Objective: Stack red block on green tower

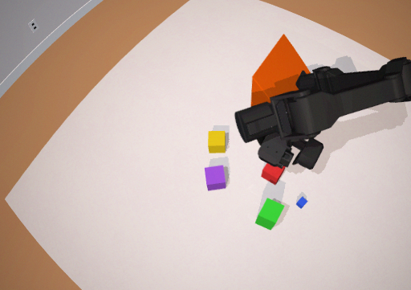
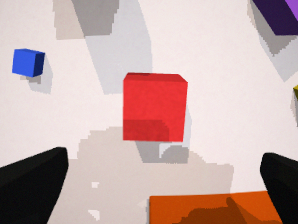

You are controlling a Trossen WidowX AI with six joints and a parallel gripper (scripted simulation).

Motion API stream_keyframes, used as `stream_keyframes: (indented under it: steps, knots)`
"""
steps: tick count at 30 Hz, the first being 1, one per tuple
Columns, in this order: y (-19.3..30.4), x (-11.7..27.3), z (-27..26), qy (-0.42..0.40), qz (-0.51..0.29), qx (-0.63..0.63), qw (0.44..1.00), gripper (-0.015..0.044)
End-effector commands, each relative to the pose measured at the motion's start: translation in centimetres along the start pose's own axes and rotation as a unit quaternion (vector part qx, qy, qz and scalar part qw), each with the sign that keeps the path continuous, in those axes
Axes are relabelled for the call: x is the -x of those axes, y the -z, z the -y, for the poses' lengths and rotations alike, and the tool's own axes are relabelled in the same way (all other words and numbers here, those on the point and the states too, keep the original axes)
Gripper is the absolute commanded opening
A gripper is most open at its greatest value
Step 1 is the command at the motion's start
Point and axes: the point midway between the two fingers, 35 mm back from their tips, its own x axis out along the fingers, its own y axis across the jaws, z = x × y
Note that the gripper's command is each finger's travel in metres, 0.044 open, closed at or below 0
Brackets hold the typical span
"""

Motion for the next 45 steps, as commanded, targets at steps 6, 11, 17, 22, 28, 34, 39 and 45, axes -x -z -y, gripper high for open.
stream_keyframes:
  steps: [6,11,17,22,28,34,39,45]
  knots:
    - [-0.2,-3.4,-0.1,-0.004,-0.001,0.000,1.000,0.0440]
    - [0.0,-6.3,-0.3,-0.006,-0.002,0.000,1.000,0.0440]
    - [0.1,-6.5,-0.3,-0.006,-0.002,0.000,1.000,0.0440]
    - [0.1,-7.1,-0.3,-0.005,-0.002,0.000,1.000,0.0440]
    - [0.0,-8.1,-0.3,-0.005,-0.001,0.000,1.000,0.0440]
    - [0.0,-9.1,-0.3,-0.005,-0.001,0.000,1.000,0.0440]
    - [0.0,-9.9,-0.3,-0.005,-0.001,0.000,1.000,0.0440]
    - [0.1,-10.8,-0.4,-0.006,-0.001,0.000,1.000,0.0440]
